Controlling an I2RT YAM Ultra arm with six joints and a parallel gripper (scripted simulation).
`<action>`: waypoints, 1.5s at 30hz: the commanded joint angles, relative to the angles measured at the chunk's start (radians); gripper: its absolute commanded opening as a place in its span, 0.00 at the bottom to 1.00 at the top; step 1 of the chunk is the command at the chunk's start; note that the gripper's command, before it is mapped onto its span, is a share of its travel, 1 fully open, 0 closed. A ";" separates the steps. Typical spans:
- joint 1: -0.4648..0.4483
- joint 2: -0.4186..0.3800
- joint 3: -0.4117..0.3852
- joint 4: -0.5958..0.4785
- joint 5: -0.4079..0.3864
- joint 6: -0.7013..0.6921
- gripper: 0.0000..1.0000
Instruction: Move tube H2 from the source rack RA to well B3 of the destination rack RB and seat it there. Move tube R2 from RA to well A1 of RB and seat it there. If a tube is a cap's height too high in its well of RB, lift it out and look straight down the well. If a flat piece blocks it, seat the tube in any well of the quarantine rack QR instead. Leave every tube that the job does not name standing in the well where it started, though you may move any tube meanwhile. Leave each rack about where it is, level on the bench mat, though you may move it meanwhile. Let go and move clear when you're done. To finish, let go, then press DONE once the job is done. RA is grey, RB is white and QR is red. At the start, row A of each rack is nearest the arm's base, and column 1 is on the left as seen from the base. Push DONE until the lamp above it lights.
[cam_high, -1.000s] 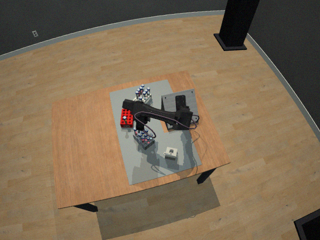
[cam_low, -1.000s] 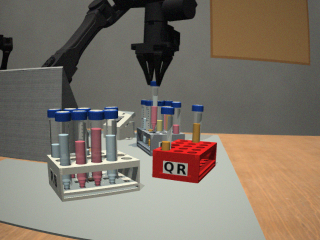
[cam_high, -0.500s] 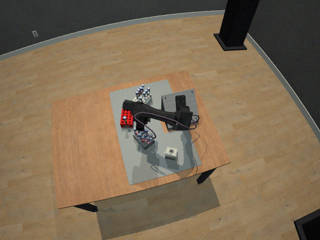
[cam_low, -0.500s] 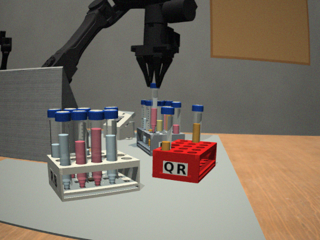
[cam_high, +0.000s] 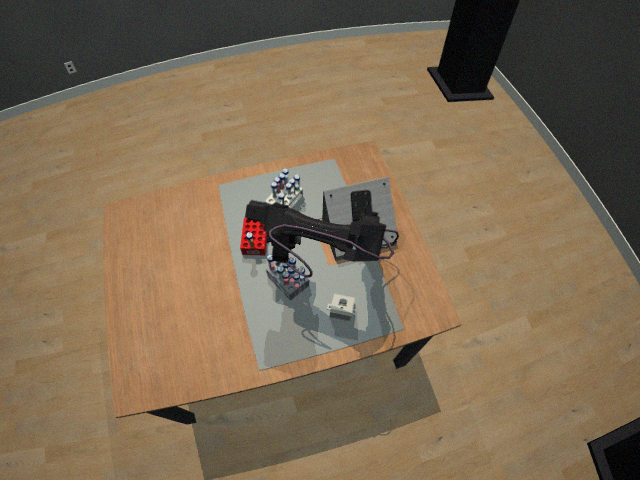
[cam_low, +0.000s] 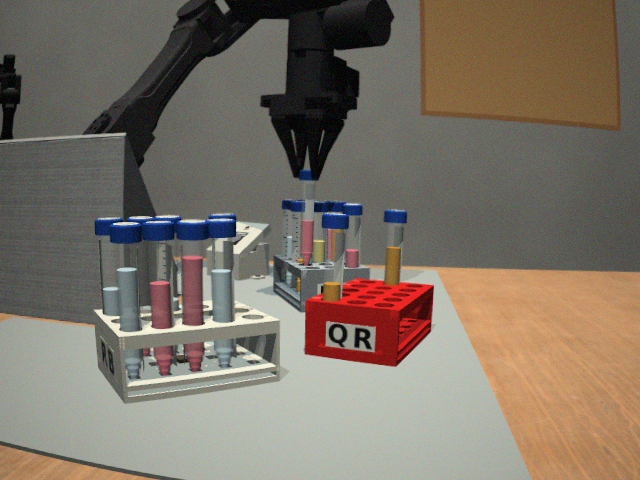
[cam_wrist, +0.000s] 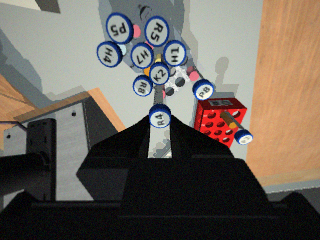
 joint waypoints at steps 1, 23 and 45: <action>0.000 -0.022 -0.021 0.017 -0.018 0.008 0.00; 0.013 -0.024 -0.043 0.066 -0.023 0.026 0.00; 0.035 -0.025 -0.085 0.115 -0.028 0.050 0.00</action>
